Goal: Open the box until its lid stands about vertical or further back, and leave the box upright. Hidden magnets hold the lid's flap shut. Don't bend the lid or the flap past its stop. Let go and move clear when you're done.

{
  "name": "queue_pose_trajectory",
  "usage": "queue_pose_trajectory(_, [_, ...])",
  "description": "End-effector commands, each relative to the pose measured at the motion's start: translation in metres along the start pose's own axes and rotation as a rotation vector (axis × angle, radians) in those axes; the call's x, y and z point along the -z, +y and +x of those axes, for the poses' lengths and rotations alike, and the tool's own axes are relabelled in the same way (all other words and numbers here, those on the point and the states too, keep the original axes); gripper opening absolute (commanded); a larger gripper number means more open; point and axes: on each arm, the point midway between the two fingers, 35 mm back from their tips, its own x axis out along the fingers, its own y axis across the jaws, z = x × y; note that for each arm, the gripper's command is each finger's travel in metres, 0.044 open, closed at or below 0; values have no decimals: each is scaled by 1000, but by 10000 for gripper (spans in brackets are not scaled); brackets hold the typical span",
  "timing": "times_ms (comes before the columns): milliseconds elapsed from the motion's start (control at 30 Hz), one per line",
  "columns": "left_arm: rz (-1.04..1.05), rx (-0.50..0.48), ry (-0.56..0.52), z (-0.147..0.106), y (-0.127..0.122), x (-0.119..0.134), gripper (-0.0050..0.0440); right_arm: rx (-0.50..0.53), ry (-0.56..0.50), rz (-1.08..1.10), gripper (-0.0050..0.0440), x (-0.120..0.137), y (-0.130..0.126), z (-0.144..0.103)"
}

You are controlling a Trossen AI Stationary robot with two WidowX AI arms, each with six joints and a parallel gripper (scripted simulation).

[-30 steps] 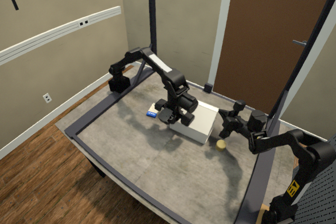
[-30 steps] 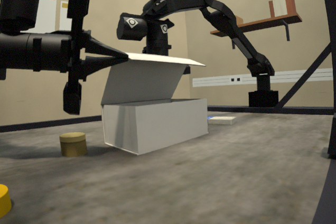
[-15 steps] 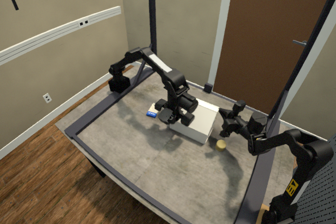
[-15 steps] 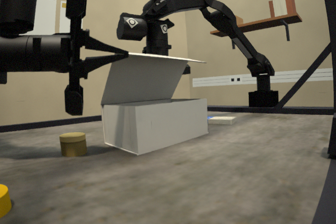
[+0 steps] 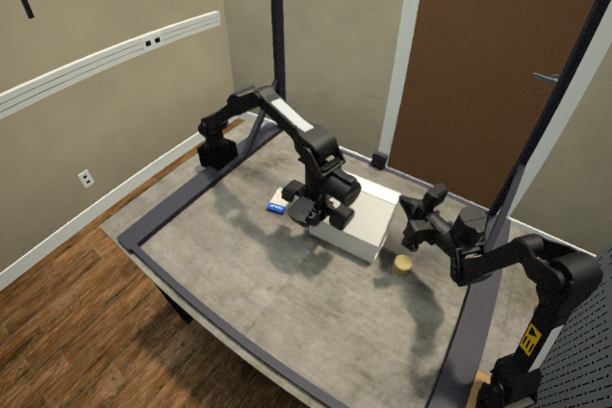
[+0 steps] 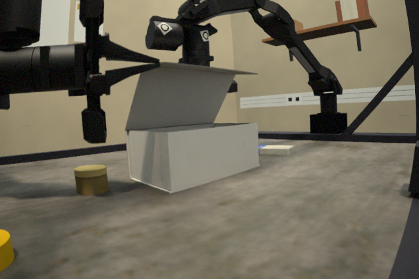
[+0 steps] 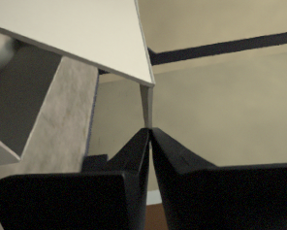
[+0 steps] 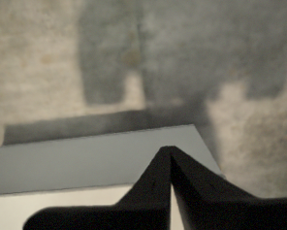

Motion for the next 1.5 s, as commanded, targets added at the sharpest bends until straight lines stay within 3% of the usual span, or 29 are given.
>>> queue_pose_trajectory(0, [-37,25,-2,-1,-5,-2,6,-17,-1,1,-50,1,2,-7])
queue_pose_trajectory(1467, [-408,197,27,-10,-20,-6,6,-17,-1,1,-50,1,2,-7])
